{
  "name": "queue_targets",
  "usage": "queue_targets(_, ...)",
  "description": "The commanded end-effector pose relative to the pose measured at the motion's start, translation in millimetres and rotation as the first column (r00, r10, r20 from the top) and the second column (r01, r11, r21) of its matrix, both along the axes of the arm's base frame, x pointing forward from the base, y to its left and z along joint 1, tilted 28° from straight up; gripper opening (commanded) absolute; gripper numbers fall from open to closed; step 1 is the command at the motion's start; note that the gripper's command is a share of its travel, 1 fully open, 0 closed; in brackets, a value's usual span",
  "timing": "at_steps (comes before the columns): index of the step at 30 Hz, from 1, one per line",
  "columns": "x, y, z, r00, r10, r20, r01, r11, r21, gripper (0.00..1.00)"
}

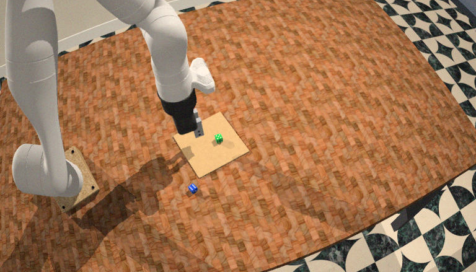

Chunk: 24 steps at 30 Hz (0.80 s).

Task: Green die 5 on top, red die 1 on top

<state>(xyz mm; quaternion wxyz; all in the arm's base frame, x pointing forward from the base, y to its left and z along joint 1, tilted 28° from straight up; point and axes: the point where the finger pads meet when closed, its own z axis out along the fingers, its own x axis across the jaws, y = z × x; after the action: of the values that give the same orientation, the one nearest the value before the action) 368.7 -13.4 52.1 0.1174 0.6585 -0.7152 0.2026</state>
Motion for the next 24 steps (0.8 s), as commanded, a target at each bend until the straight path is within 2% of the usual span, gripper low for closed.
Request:
queue_targets(1,-2.3,-15,-6.6,1.0,-0.027,-0.008,0.027,1.0,-0.012,0.34)
queue_targets(10,-0.1,-27,-30.3,1.0,-0.027,-0.008,0.027,1.0,-0.012,0.34)
queue_targets(24,0.1,-28,-32.1,1.0,-0.027,-0.008,0.027,1.0,-0.012,0.34)
